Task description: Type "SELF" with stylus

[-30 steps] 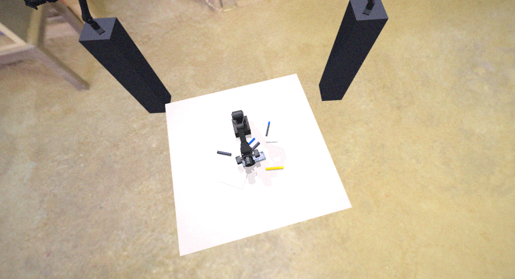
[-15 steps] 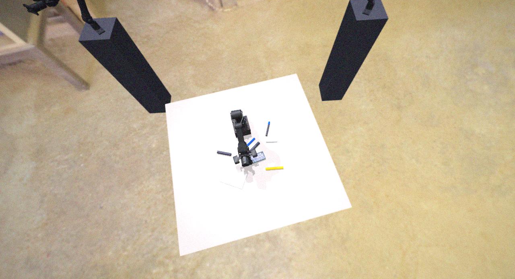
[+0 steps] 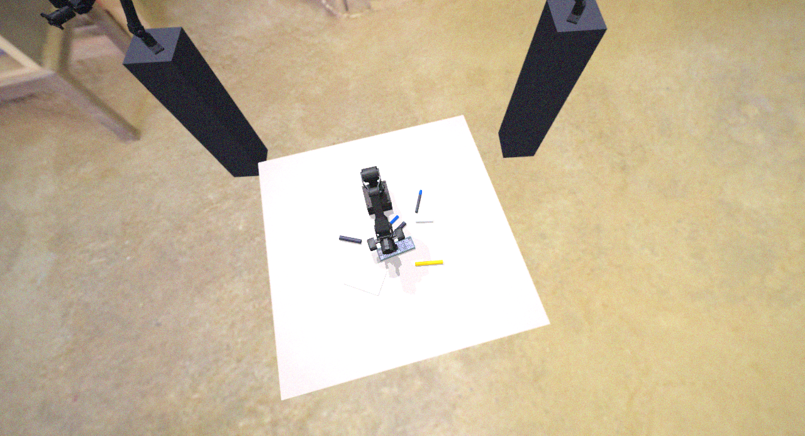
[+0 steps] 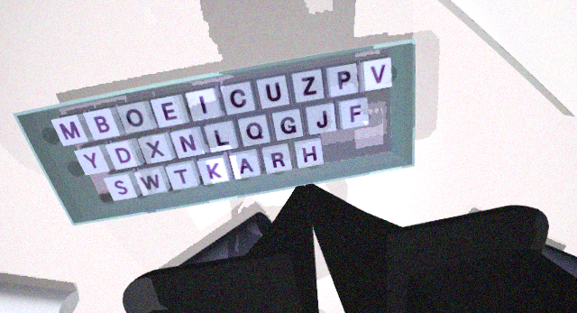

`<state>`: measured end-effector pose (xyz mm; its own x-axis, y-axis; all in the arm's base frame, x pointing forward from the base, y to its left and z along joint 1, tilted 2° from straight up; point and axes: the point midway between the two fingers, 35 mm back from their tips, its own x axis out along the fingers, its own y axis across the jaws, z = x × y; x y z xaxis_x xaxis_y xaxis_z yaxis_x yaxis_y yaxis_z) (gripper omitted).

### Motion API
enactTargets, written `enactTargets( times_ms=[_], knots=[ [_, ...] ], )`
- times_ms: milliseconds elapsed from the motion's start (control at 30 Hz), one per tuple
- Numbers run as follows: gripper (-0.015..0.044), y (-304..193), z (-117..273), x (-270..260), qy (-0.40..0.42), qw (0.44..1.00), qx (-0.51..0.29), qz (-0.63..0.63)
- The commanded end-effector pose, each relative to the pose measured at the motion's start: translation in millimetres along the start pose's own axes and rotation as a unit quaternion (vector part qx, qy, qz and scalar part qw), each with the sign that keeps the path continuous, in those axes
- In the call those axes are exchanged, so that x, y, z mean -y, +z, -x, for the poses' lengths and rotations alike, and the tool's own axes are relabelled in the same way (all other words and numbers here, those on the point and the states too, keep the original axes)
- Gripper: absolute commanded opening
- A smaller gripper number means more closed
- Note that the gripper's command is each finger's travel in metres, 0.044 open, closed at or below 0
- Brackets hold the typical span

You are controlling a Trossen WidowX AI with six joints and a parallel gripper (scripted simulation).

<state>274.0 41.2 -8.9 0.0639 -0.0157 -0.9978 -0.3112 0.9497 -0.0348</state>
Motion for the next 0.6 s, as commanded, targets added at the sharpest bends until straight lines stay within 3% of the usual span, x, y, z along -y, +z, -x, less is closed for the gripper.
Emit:
enactTargets(
  times_ms=[0, 133, 567],
  knots=[
    [0.0, 1.6, -0.3, -29.7, 0.002, 1.0, 0.0, 0.001],
    [0.0, -0.9, 0.0, -72.5, 0.004, 1.0, 0.0, 0.001],
    [0.0, -0.8, 2.4, -74.6, 0.004, 1.0, 0.0, 0.001]
  ],
)
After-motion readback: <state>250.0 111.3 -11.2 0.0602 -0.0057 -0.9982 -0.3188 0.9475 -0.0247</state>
